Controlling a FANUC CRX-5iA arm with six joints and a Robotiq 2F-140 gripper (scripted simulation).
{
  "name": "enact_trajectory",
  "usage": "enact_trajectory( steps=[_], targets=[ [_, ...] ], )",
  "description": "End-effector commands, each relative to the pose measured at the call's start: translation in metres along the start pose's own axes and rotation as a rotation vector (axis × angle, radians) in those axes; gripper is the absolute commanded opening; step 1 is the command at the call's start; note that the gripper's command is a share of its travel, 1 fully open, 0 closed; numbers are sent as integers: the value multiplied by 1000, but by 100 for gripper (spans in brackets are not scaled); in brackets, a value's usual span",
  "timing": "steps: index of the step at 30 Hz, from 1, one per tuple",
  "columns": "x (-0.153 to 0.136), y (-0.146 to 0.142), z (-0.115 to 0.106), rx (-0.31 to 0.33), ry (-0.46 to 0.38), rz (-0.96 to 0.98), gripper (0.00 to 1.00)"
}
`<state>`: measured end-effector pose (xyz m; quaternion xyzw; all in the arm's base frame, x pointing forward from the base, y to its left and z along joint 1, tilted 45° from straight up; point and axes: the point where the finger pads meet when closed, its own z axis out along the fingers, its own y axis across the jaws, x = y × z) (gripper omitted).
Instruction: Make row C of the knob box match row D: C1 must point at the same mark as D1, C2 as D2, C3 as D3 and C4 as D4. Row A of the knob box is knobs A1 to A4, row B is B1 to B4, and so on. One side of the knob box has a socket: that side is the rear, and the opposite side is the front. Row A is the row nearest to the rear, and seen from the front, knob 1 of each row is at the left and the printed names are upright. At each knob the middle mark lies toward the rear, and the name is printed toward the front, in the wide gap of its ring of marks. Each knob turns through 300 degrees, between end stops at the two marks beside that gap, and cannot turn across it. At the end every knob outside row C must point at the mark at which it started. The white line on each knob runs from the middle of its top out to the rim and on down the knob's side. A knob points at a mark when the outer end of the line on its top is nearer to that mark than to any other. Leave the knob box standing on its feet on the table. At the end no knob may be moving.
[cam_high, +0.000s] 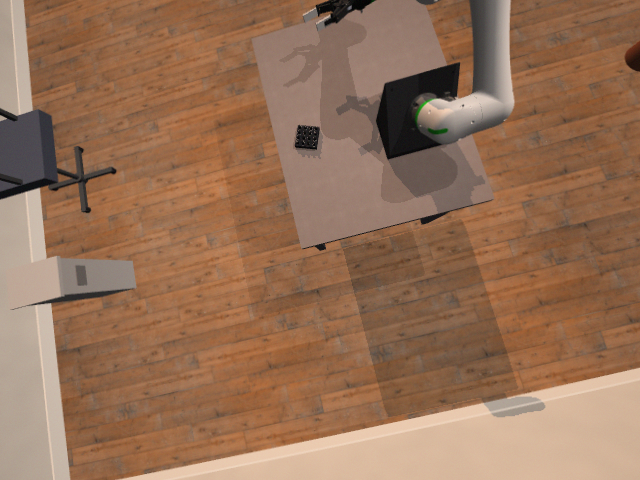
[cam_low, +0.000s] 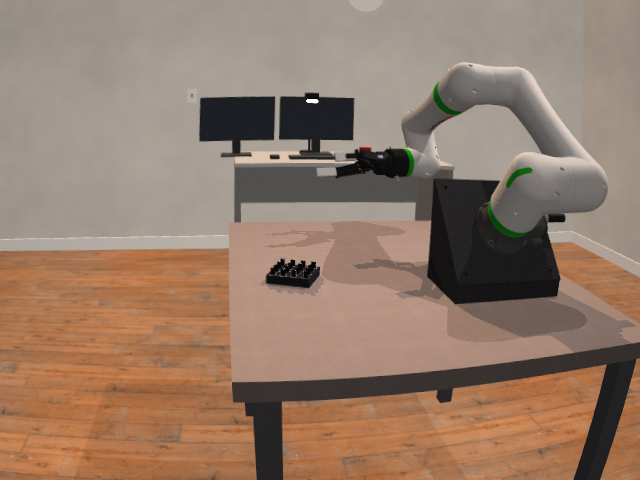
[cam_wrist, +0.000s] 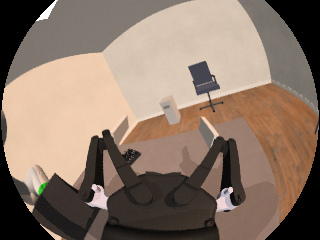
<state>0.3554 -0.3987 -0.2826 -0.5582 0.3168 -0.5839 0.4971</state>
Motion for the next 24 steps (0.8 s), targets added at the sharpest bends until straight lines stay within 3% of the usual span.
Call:
enact_trajectory(
  steps=[1,19,22,24],
  targets=[
    [0,0,0,0,0,0,100],
    [0,0,1,-1,-4,2,100],
    [-7,-5,15,-8,-59,34,100],
    [-18,-14,35,-24,-145,82,100]
  ],
)
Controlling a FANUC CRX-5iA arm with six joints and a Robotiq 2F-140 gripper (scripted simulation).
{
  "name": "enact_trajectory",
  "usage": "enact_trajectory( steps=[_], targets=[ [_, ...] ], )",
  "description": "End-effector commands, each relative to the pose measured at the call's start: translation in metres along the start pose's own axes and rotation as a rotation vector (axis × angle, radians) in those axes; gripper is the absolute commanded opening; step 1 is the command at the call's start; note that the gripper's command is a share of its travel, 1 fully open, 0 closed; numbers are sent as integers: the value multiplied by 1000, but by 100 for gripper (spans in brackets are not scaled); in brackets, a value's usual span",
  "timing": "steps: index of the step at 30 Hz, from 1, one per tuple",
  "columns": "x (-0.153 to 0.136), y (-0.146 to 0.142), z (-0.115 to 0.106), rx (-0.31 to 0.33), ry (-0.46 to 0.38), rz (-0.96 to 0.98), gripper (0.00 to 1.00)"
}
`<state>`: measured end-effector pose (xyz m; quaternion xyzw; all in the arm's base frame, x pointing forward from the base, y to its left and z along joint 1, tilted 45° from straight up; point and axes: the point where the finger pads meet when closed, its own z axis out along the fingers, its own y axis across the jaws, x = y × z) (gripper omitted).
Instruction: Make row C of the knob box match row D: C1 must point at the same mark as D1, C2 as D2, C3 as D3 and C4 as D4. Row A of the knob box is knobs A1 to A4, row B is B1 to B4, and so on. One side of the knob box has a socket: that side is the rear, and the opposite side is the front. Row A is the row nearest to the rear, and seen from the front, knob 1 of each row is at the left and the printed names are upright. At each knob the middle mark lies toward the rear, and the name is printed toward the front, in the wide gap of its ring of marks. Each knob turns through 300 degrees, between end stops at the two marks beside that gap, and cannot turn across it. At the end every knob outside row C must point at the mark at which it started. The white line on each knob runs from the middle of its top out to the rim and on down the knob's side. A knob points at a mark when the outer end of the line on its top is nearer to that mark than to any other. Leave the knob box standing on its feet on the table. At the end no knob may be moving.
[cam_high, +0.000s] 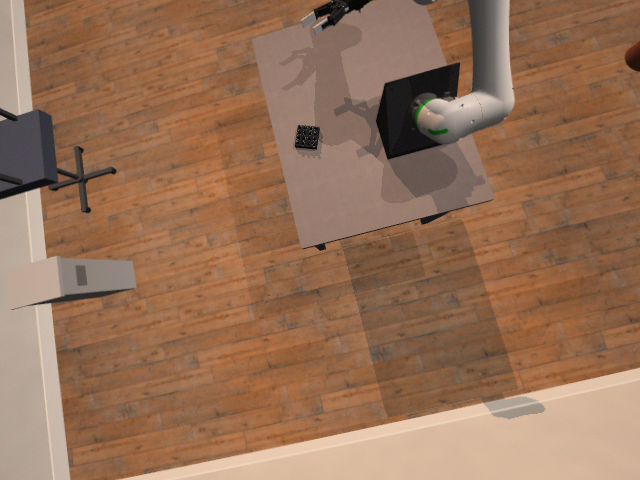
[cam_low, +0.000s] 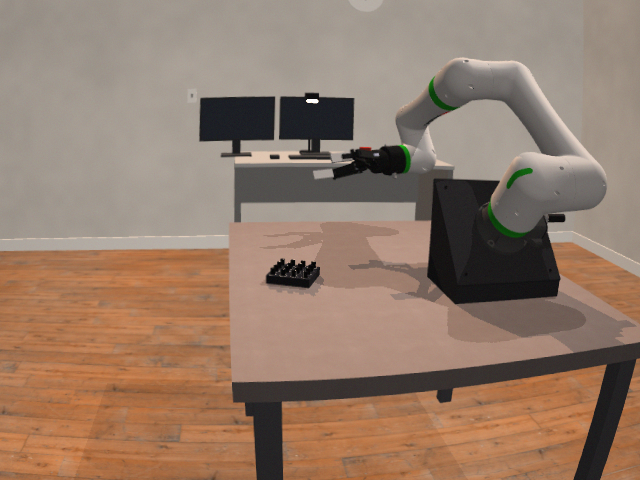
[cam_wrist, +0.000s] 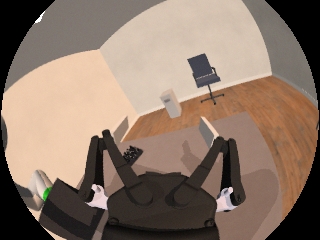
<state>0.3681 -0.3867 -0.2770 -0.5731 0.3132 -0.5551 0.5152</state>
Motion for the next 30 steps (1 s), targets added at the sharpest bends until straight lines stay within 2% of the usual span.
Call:
enact_trajectory(
  steps=[1,8,10,11,19,25,27,28,30],
  targets=[
    [-16,-13,32,-27,-134,75,100],
    [-51,-40,82,-99,-365,186,100],
    [-51,-40,82,-99,-365,186,100],
    [-66,-51,99,-136,-452,222,100],
    [-112,-87,139,-264,-689,295,100],
    [-151,-119,161,-391,-866,320,100],
    [-151,-119,161,-391,-866,320,100],
    [-168,-134,169,-454,-939,319,100],
    [-178,-143,173,-491,-979,316,100]
  ],
)
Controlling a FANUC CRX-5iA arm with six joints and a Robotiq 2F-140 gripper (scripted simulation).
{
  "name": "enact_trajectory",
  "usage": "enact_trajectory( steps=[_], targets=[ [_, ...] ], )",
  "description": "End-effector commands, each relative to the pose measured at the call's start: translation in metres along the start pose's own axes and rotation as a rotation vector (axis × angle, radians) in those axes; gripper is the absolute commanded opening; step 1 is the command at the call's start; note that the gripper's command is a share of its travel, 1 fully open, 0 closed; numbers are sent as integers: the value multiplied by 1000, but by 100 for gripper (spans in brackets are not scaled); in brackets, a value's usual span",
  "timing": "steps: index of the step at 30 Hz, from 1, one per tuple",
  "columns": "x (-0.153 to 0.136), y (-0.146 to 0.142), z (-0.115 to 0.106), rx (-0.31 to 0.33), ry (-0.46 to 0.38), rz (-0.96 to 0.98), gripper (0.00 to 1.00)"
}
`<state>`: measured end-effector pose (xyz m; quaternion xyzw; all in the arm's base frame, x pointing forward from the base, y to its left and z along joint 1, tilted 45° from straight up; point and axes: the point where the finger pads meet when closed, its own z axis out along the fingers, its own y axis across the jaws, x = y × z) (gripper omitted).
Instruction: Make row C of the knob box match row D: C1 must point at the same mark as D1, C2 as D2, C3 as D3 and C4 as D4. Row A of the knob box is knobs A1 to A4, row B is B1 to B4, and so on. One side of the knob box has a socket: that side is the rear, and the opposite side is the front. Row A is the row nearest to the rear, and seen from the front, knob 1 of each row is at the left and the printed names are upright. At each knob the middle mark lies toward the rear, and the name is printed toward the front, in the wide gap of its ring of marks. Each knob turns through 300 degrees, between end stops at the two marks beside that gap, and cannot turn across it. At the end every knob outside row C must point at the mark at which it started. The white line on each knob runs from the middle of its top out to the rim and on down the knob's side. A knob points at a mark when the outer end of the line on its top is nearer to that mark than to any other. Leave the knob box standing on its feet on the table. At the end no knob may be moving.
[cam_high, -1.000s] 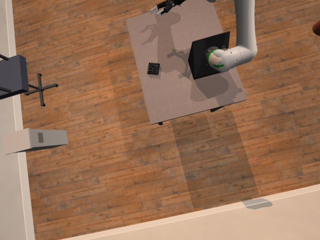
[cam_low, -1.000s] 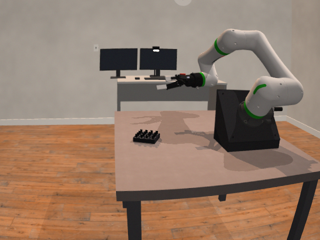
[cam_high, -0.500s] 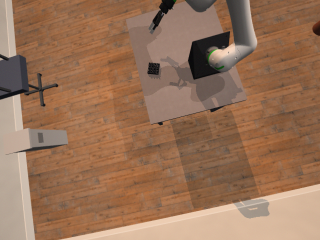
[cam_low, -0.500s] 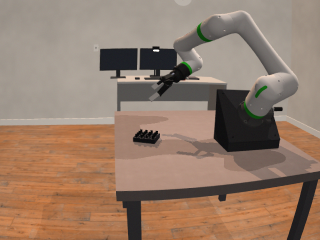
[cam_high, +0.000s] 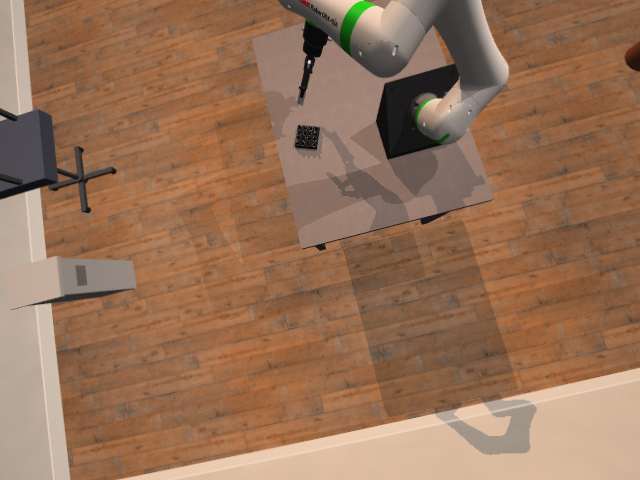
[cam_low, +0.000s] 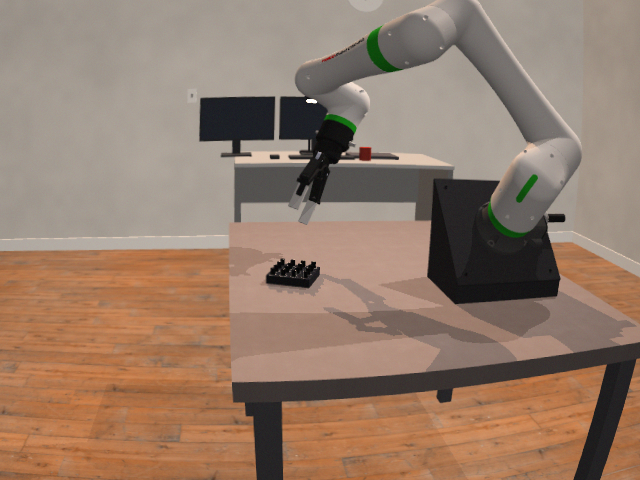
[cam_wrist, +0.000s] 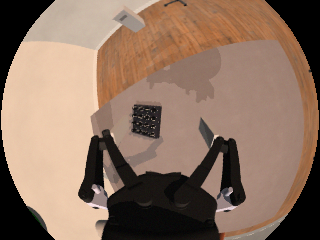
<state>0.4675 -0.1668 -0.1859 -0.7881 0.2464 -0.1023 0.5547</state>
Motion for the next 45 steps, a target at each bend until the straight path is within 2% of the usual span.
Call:
enact_trajectory(
  steps=[1,12,14,17,45],
  targets=[
    [-17,-24,23,-117,-99,31,100],
    [-72,-85,66,-445,-271,24,100],
    [-72,-85,66,-445,-271,24,100],
    [-80,-94,71,-495,-285,13,100],
    [-82,-95,71,-502,-287,12,100]
  ],
)
